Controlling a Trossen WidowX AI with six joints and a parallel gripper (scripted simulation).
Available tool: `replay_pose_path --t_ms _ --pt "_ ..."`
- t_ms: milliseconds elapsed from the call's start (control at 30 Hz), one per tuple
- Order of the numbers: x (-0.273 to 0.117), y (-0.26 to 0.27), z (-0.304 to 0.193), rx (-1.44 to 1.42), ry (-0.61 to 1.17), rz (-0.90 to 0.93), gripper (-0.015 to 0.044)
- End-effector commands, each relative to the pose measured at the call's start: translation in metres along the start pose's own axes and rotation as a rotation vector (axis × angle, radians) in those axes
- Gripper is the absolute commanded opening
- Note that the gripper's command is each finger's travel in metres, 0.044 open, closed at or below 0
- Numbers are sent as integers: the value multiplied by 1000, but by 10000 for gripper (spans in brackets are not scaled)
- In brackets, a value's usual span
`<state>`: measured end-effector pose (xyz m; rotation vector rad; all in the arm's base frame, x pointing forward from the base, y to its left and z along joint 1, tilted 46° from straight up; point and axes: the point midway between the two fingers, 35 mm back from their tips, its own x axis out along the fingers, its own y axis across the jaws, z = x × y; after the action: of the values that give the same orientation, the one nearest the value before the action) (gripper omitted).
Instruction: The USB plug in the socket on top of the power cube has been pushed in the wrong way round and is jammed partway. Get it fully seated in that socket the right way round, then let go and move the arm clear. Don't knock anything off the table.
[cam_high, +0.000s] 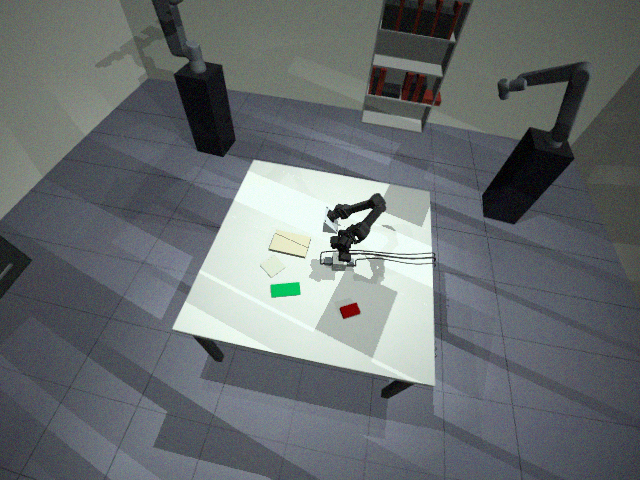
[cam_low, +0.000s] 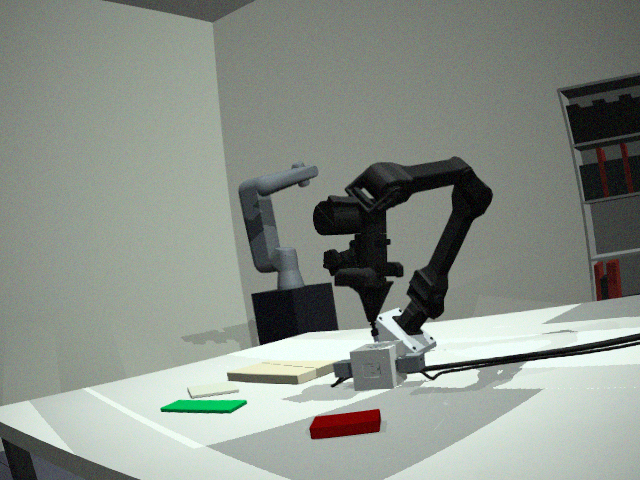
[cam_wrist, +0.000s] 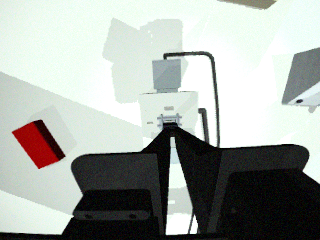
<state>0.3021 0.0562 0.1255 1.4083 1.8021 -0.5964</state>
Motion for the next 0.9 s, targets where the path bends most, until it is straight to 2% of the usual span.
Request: replay_pose_path --t_ms 0,867 --pt "1 -1 1 6 -3 -3 0" --pt "4 -1 0 6 -3 -2 0"
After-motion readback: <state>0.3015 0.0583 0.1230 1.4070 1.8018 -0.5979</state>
